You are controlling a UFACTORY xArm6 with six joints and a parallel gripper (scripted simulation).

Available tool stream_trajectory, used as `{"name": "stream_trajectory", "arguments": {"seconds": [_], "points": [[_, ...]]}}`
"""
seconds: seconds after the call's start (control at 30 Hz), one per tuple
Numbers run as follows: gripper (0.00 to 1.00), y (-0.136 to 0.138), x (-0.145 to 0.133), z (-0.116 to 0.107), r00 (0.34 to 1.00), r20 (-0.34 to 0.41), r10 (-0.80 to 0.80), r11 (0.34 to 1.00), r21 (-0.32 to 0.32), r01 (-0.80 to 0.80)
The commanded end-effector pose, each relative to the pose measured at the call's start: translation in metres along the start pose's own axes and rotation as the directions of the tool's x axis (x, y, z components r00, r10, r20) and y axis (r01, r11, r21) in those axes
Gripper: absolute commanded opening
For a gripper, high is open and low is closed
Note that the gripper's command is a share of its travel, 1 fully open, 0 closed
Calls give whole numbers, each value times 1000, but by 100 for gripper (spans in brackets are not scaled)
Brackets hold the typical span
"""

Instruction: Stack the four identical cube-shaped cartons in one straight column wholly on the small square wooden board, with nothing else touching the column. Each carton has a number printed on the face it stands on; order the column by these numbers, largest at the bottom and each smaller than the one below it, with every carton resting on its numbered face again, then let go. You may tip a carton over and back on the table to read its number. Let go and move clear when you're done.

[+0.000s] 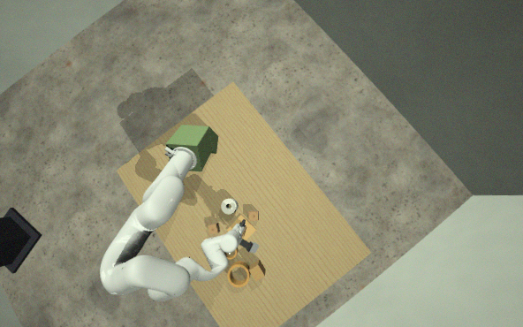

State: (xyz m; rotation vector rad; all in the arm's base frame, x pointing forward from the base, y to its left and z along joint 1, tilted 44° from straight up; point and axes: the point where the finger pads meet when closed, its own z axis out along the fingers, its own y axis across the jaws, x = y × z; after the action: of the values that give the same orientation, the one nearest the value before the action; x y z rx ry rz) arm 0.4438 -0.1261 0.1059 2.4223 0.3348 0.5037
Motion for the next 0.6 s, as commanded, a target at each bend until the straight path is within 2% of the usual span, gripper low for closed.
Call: {"name": "stream_trajectory", "arguments": {"seconds": [0.0,0.1,0.17,0.57], "points": [[100,0,1,-22,1000,-3,1,1000,-2,-1],[100,0,1,-49,1000,-4,1,1000,-3,-1],[100,0,1,-59,1000,-4,1,1000,-2,-1],[100,0,1,-61,1000,-3,1,1000,-1,-1]]}}
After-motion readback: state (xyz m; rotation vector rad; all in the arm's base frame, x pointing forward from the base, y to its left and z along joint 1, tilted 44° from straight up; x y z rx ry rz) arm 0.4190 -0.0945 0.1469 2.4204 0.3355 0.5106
